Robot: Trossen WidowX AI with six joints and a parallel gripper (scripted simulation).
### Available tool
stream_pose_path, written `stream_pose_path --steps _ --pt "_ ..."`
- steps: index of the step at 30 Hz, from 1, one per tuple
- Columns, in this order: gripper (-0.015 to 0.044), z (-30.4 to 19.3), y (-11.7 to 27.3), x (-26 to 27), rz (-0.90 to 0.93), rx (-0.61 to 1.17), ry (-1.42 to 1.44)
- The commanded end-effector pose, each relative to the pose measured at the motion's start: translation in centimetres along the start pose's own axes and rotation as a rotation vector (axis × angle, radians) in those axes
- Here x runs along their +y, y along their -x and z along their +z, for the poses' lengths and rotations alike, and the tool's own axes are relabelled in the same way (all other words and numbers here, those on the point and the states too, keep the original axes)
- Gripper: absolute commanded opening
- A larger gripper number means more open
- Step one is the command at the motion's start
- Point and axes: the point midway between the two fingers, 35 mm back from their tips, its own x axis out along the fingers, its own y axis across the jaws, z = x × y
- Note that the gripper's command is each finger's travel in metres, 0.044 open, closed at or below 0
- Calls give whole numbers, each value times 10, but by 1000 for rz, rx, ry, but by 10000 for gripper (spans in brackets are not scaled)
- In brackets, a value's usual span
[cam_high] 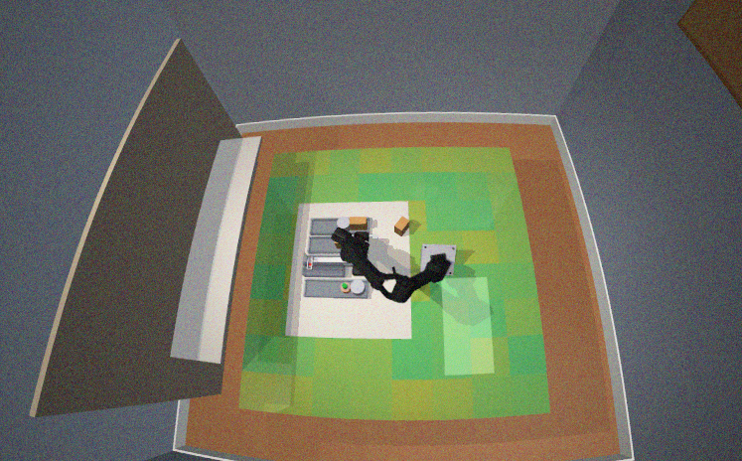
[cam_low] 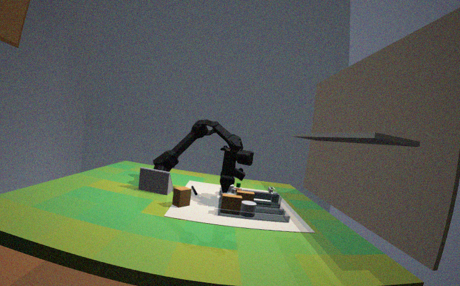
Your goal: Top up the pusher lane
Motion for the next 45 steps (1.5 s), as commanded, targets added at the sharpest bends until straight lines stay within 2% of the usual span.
stream_pose_path --steps 1,11,21,22,37,45 --pt "0 -1 0 0 3 -5 9" --pt "0 -1 0 0 3 -5 9" --pt "263 -1 0 0 3 -5 9" --pt "275 -1 0 0 3 -5 9" --pt "275 -1 20 0 2 -5 8" --pt "275 -22 22 -2 1 -4 7"
